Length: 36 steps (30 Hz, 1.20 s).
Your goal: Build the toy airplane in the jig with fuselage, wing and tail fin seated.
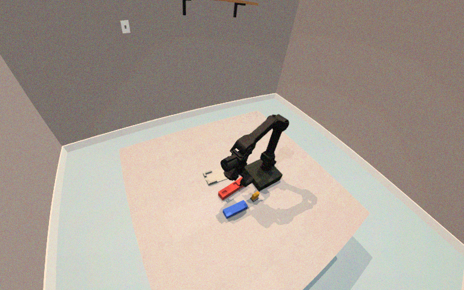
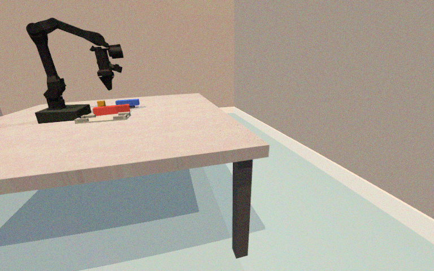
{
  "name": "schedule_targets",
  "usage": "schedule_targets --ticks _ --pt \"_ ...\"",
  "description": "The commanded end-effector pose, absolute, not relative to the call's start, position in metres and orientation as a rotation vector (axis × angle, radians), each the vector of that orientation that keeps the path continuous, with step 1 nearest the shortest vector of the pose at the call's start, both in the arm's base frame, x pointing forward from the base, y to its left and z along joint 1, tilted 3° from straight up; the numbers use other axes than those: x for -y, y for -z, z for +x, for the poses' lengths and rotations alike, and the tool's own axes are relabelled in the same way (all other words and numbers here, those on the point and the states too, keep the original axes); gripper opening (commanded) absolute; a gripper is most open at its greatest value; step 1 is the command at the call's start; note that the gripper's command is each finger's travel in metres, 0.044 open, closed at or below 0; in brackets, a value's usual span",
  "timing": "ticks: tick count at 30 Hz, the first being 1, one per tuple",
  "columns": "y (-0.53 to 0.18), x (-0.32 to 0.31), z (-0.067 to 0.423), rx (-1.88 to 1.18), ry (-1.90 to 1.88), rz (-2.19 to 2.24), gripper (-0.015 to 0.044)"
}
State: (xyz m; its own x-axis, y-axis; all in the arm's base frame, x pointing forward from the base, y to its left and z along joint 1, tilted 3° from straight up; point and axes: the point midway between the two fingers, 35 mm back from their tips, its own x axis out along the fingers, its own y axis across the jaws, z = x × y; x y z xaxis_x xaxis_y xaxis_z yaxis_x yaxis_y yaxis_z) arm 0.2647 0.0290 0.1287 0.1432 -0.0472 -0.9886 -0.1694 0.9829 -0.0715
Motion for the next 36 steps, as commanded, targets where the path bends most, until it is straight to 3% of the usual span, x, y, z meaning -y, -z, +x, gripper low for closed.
schedule_targets --ticks 1,10,36 --pt "-0.125 -0.016 0.259 -1.487 -0.097 -0.131 0.044" --pt "-0.074 -0.016 0.263 -1.487 -0.097 -0.131 0.044" --pt "-0.037 -0.015 0.267 -1.487 -0.096 -0.128 0.044"
